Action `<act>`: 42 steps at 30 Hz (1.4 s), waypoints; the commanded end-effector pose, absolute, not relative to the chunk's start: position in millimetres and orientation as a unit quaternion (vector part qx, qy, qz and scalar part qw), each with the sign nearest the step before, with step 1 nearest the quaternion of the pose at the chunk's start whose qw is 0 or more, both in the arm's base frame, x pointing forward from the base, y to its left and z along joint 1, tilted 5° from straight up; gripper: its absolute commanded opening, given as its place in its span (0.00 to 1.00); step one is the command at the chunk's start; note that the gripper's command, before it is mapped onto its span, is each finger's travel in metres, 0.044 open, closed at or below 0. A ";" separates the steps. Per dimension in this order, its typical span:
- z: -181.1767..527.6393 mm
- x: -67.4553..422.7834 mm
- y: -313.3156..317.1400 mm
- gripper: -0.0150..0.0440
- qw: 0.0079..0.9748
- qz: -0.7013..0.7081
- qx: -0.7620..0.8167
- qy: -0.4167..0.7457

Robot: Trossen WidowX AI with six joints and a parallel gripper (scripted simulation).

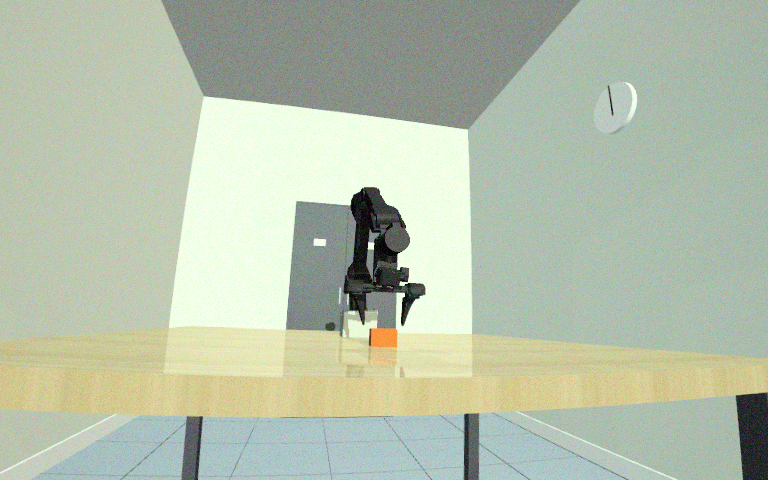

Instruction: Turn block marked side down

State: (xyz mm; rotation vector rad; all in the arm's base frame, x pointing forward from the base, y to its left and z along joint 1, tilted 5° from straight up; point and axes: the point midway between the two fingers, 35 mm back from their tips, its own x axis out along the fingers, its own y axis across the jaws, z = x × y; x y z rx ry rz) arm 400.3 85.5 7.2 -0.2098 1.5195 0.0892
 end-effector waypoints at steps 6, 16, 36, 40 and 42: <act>-7.7 400.3 84.9 1.00 0.718 0.043 -0.094 0.688; -16.6 400.4 84.2 0.87 0.718 0.043 -0.094 0.688; -16.6 400.4 84.2 0.57 0.718 0.043 -0.094 0.688; -16.6 400.4 84.2 0.53 0.718 0.043 -0.094 0.688; -10.0 400.3 84.8 0.44 0.718 0.043 -0.094 0.688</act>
